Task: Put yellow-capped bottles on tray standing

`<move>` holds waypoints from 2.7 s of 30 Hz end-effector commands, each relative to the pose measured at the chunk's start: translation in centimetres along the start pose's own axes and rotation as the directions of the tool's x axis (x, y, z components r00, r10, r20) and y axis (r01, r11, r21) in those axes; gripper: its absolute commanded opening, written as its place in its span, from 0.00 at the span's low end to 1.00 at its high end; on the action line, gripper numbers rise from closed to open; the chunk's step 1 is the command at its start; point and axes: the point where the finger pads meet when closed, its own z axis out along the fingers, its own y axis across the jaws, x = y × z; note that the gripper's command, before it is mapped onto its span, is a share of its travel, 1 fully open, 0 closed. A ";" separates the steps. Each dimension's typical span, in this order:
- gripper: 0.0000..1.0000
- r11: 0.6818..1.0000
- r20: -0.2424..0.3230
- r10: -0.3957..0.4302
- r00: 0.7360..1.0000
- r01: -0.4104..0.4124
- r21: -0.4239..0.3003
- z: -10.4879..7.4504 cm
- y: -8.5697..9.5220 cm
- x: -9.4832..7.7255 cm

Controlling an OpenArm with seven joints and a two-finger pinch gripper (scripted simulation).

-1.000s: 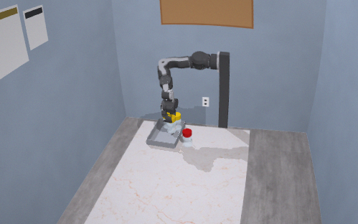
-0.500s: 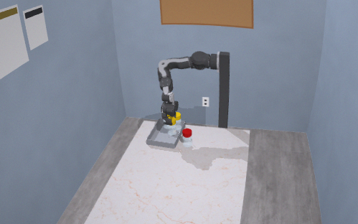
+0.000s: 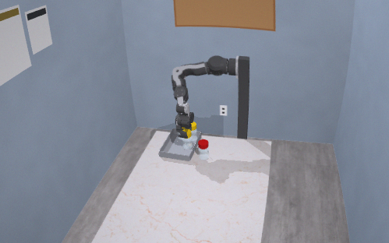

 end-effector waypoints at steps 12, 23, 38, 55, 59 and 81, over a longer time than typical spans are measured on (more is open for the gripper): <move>0.00 1.000 -0.002 -0.003 1.000 0.003 -0.012 0.7 0.2 0.0; 0.00 1.000 -0.004 -0.005 1.000 0.005 -0.023 1.2 0.5 0.0; 0.00 1.000 -0.002 -0.003 1.000 0.003 -0.016 1.3 0.4 0.0; 0.00 1.000 -0.002 -0.003 1.000 0.003 -0.016 1.3 0.4 0.0; 0.00 1.000 -0.002 -0.003 1.000 0.003 -0.016 1.3 0.4 0.0; 0.00 1.000 -0.002 -0.003 1.000 0.003 -0.015 1.3 0.3 0.0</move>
